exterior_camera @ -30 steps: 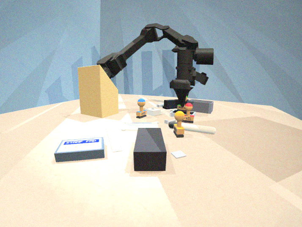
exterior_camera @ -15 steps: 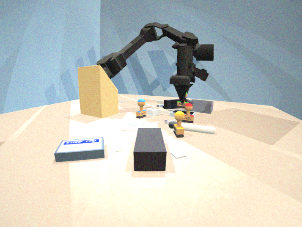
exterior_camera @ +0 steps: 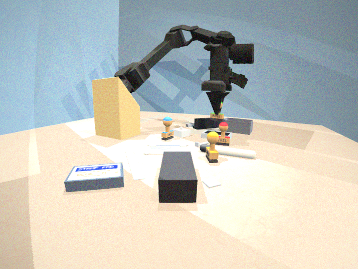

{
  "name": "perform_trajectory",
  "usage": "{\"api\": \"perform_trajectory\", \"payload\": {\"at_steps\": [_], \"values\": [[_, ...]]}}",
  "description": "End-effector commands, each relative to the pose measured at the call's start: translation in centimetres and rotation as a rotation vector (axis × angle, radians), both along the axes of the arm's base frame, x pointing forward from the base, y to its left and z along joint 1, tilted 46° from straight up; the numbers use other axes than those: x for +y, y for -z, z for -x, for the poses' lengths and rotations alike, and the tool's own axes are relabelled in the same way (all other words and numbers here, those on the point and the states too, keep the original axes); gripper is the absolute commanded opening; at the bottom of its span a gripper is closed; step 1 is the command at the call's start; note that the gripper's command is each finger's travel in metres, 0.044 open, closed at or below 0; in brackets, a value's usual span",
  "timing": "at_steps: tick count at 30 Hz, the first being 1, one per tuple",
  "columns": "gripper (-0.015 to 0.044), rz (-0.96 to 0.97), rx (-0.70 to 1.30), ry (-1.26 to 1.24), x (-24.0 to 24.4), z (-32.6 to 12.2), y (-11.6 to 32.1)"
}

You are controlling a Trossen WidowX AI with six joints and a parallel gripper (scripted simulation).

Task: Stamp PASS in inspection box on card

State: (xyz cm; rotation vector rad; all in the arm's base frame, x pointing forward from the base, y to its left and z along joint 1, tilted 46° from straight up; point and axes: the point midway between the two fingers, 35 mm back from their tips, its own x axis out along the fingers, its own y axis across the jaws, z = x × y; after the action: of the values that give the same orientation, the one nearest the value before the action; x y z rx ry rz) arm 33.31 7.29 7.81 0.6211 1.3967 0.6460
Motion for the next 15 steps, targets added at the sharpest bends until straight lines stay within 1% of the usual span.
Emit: {"api": "perform_trajectory", "payload": {"at_steps": [1,7,15], "values": [[0.0,0.0,-0.015,0.0,-0.5,-0.2,-0.7],[0.0,0.0,-0.017,-0.002,-1.0,-0.1,-1.0],[0.0,0.033,-0.092,-0.071,-4.5,1.1,2.4]]}}
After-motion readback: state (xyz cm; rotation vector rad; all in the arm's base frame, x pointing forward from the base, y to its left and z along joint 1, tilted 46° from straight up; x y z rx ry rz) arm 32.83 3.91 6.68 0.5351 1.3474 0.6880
